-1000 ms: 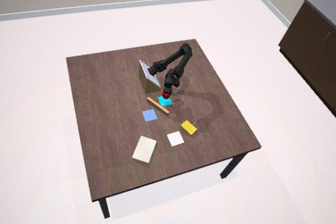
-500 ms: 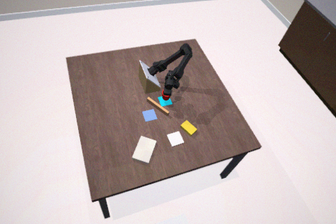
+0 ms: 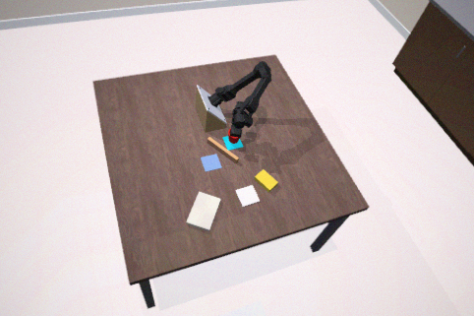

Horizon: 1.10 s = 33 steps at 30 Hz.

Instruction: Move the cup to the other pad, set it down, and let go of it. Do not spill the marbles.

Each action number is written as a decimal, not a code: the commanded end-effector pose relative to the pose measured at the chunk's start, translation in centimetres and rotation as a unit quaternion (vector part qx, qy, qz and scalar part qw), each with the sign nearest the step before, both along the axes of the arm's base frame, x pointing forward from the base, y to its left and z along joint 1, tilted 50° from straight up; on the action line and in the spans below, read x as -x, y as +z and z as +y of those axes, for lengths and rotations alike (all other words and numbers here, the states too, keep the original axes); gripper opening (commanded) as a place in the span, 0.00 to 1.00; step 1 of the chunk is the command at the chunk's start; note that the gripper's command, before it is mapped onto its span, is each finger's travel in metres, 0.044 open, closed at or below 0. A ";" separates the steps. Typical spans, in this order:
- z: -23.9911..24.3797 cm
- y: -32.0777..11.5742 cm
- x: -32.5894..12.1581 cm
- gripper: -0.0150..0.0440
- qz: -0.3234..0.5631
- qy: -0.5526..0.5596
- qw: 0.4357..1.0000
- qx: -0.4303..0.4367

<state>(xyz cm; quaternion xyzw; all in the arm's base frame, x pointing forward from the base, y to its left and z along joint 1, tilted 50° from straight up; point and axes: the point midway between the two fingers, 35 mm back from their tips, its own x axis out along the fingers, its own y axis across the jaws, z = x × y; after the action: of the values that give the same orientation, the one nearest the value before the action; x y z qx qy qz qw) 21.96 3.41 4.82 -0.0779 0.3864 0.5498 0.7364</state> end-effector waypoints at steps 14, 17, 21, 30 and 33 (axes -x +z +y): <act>1.6 -1.1 0.1 0.25 0.001 -0.001 1.000 -0.004; 1.3 -1.0 0.0 0.25 0.000 0.001 1.000 -0.002; 1.3 -1.0 0.0 0.25 0.000 0.001 1.000 -0.002; 1.3 -1.0 0.0 0.39 0.000 0.001 1.000 -0.002; 1.3 -1.0 0.0 0.47 0.000 0.001 1.000 -0.002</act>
<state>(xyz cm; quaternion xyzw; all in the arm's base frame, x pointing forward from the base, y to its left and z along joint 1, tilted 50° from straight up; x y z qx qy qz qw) 21.95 4.78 3.84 -0.0760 0.3859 0.5505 0.7363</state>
